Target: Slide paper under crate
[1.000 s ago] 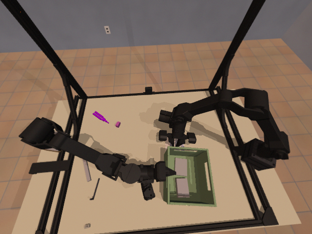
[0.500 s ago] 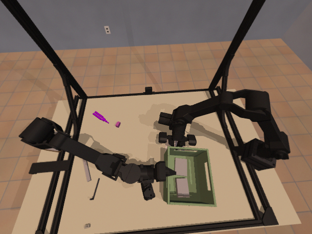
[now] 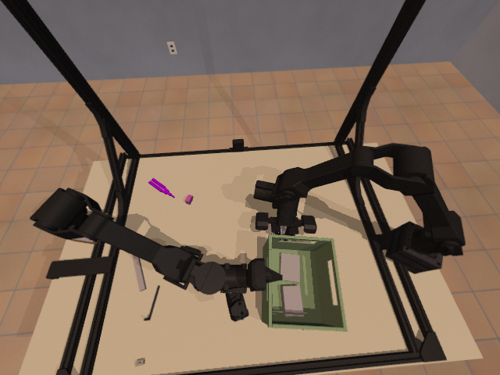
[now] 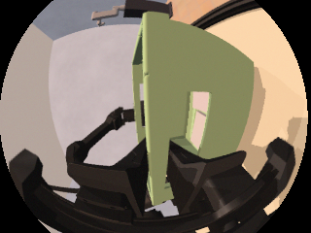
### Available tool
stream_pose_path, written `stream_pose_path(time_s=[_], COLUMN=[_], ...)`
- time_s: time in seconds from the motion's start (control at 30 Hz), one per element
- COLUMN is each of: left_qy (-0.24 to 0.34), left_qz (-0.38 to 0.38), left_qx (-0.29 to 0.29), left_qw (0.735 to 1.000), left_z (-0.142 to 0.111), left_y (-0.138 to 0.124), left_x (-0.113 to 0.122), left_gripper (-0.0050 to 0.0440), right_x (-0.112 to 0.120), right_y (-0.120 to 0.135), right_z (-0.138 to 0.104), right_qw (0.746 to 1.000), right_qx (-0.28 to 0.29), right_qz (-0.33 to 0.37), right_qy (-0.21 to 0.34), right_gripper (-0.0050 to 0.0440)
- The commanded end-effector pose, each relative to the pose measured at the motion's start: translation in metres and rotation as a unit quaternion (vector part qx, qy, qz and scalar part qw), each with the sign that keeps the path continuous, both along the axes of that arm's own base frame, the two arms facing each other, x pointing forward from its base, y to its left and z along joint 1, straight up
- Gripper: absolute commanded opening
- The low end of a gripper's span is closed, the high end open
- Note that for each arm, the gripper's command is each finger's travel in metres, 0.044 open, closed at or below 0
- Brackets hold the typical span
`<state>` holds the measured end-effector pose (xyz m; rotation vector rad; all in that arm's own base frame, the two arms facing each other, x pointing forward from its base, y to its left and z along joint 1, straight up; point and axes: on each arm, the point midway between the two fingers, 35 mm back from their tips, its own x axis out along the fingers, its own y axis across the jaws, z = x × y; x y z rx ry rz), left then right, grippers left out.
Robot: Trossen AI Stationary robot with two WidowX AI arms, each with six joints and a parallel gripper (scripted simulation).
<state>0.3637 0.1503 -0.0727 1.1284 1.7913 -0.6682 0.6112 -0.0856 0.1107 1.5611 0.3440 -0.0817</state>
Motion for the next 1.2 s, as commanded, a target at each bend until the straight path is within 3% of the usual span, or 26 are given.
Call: stream_pose_path(time_s=[0.0,0.4,0.77,1.17], left_qy=[-0.008,-0.004,0.017,0.017], left_qz=[0.000,0.000,-0.002,-0.002], left_qx=[0.001,0.003,0.019,0.019], left_qw=[1.000,1.000,1.000,1.000], left_z=[0.017,0.028,0.028,0.023], left_y=[0.001,-0.008,-0.051,-0.052], left_x=[0.004,0.009,0.027,0.028], left_gripper=[0.0060,0.0060,0.0060,0.0060], right_x=[0.004,0.004,0.004,0.004], right_y=[-0.001,-0.001,-0.001,-0.001], right_z=[0.040,0.040,0.040,0.040], right_qw=[0.999,0.999,0.999,0.999], right_qx=[-0.003,-0.003,-0.003,-0.003], right_qz=[0.000,0.000,0.000,0.000], right_qy=[-0.042,-0.042,-0.042,-0.042], right_gripper=[0.0000,0.0000,0.0000,0.0000])
